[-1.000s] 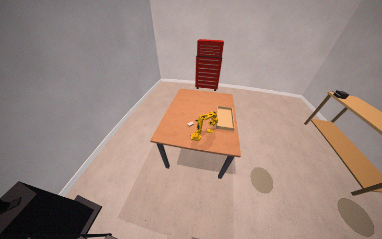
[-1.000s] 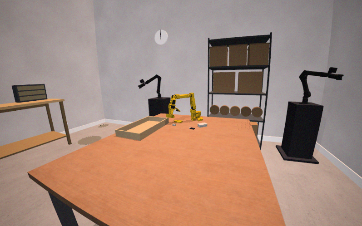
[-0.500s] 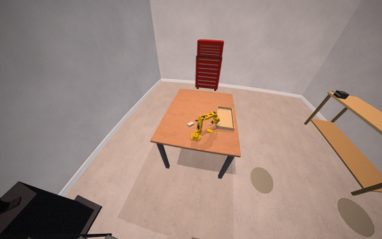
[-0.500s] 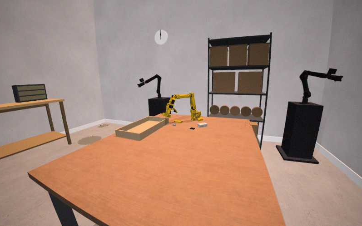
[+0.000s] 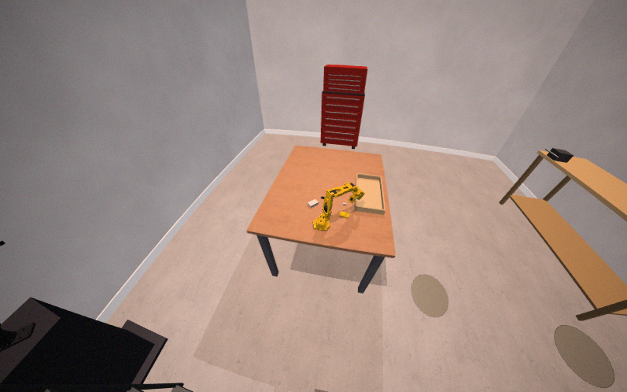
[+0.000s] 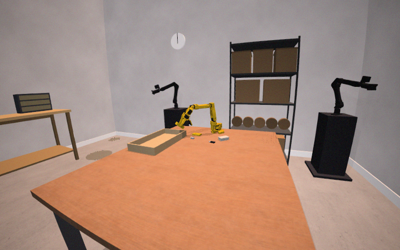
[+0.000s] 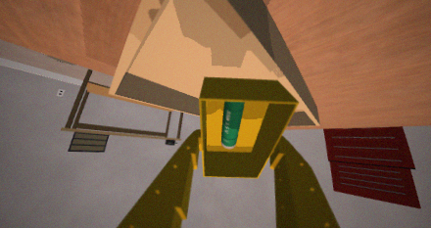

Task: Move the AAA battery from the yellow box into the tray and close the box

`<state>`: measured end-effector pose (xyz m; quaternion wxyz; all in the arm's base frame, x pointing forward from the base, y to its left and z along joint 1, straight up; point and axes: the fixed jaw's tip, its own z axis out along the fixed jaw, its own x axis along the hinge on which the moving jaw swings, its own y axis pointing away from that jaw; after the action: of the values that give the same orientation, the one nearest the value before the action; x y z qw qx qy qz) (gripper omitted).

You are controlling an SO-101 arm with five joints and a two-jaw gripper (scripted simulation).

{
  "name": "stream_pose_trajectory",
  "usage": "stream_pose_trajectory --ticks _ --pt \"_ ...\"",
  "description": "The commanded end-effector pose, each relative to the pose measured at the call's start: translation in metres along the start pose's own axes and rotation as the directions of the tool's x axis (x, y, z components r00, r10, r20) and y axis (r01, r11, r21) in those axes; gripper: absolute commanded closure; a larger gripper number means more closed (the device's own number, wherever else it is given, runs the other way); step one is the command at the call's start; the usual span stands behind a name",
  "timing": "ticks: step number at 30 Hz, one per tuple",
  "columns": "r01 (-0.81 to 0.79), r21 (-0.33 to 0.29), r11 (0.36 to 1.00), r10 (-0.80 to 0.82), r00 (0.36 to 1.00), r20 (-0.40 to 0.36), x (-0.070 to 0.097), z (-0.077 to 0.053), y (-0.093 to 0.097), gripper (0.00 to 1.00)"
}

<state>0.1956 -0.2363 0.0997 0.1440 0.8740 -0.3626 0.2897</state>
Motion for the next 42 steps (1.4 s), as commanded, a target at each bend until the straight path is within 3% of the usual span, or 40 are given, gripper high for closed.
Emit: stream_pose_trajectory --ticks 1,11,13,26,42 --pt "0.002 -0.014 1.000 -0.004 0.992 -0.125 0.023 -0.009 0.004 0.78" --pt "-0.001 -0.026 1.000 -0.007 0.957 -0.288 0.049 -0.014 0.006 0.78" --pt "-0.001 -0.026 1.000 -0.007 0.957 -0.288 0.049 -0.014 0.006 0.78" --pt "-0.006 -0.040 0.999 -0.013 0.886 -0.464 0.078 -0.026 0.008 0.78" --pt "-0.012 -0.050 0.999 -0.019 0.807 -0.590 0.098 -0.039 0.010 0.78"
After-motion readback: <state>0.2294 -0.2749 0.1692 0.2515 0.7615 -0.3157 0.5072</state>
